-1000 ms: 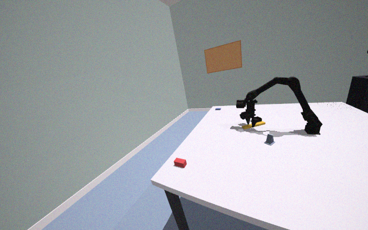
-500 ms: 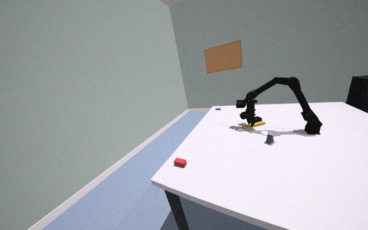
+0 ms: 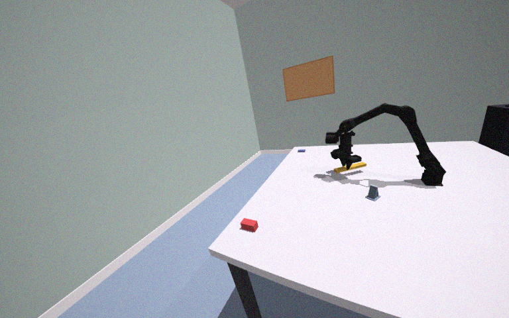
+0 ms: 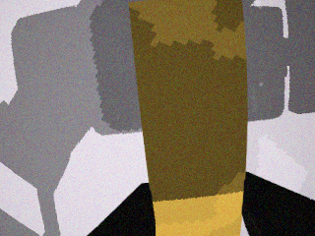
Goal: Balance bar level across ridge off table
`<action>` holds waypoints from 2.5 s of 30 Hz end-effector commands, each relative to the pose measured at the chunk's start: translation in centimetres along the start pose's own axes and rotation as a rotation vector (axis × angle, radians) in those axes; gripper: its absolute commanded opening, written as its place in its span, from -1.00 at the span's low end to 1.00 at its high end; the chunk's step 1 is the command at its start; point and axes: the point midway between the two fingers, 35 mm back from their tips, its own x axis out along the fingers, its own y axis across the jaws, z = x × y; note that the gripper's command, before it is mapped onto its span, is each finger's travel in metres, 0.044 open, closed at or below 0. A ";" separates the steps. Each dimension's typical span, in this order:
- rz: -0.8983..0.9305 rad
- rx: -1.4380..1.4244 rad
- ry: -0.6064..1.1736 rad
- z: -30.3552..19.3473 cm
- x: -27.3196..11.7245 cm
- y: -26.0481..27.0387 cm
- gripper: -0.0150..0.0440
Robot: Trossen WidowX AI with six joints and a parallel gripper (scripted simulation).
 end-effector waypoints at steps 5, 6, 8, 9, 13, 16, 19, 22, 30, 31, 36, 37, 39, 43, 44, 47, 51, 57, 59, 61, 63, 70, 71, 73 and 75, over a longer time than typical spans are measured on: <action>0.000 -0.003 -0.004 0.1 -2.0 0.0 -0.49; 0.000 -0.003 -0.004 0.1 -2.3 0.0 -0.49; 0.000 -0.003 -0.004 0.1 -2.8 0.0 -0.49; 0.000 -0.003 -0.004 0.1 -3.1 0.0 -0.49; 0.001 -0.004 -0.004 0.0 -4.1 0.0 -0.49; 0.001 -0.004 -0.004 0.0 -4.9 0.1 -0.49; 0.002 -0.005 -0.004 -0.1 -5.7 0.1 -0.49; 0.002 -0.005 -0.004 -0.2 -6.4 0.2 -0.49; 0.003 -0.026 -0.005 0.4 -7.2 1.5 -0.49; 0.004 -0.032 -0.005 0.7 -7.2 1.8 -0.49; 0.005 -0.061 -0.006 1.6 -7.3 3.6 -0.49; 0.005 -0.067 -0.006 1.8 -7.3 3.9 -0.49; 0.006 -0.079 -0.007 2.2 -7.3 4.6 -0.49; 0.007 -0.102 -0.007 2.8 -7.3 6.1 -0.49; 0.007 -0.108 -0.008 3.0 -7.3 6.4 -0.49; 0.008 -0.126 -0.008 3.4 -7.4 7.5 -0.49; 0.009 -0.149 -0.009 4.0 -7.4 9.0 -0.49; 0.010 -0.185 -0.010 4.7 -7.5 11.3 -0.49; 0.011 -0.197 -0.010 4.9 -7.5 12.1 -0.49; 0.012 -0.208 -0.010 5.0 -7.5 12.8 -0.49; 0.012 -0.220 -0.010 5.2 -7.5 13.6 -0.49; 0.014 -0.261 -0.011 5.6 -7.6 16.3 -0.49; 0.014 -0.267 -0.012 5.6 -7.6 16.7 -0.49; 0.015 -0.279 -0.012 5.7 -7.6 17.5 -0.49; 0.015 -0.291 -0.012 5.7 -7.7 18.3 -0.49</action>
